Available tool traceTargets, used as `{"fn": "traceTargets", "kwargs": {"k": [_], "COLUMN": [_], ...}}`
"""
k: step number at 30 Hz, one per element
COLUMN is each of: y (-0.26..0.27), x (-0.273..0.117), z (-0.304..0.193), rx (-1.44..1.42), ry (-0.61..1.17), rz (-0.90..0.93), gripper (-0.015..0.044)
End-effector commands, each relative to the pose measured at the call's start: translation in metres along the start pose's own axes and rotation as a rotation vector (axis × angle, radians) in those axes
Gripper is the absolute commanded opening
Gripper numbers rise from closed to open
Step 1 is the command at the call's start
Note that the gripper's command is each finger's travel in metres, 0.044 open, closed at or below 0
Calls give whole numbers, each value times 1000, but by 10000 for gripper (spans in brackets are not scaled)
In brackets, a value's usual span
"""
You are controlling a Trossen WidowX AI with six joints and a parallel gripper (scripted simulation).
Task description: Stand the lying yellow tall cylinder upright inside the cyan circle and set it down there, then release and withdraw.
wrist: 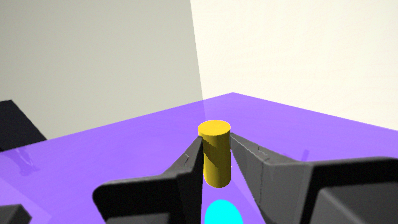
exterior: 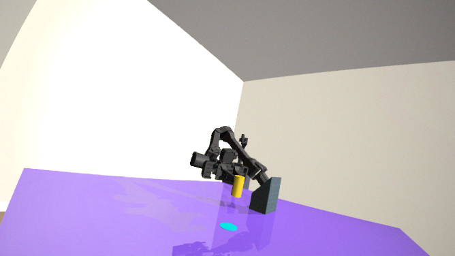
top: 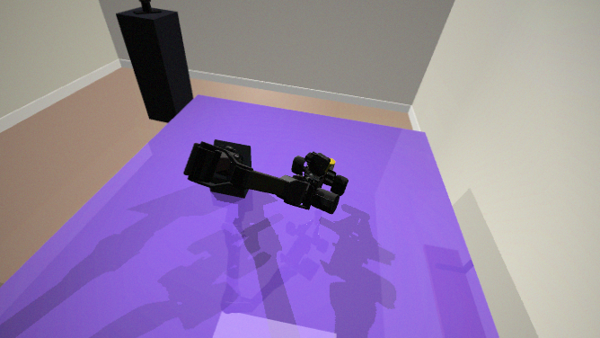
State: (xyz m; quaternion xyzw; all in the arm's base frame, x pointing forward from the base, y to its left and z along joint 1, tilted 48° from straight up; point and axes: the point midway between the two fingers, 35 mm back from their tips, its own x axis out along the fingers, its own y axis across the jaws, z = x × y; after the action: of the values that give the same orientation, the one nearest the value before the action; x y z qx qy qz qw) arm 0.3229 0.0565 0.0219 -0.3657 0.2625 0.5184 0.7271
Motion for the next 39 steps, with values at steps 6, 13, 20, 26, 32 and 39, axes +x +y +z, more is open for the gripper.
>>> {"fn": "traceTargets", "kwargs": {"k": [6,13,20,26,32,39], "y": [1,1,0,-3,-3,-1], "x": [-3,-3,-3,0,4,7], "z": [2,2,-1,-28,-56,-86], "rx": [-25,-25,-25,-26,-26,-24], "ry": [-28,-28,-27,-22,-21,-24], "rz": [-17,-17,-17,-14,-13,-15], "gripper": [105,105,105,105,105,105]}}
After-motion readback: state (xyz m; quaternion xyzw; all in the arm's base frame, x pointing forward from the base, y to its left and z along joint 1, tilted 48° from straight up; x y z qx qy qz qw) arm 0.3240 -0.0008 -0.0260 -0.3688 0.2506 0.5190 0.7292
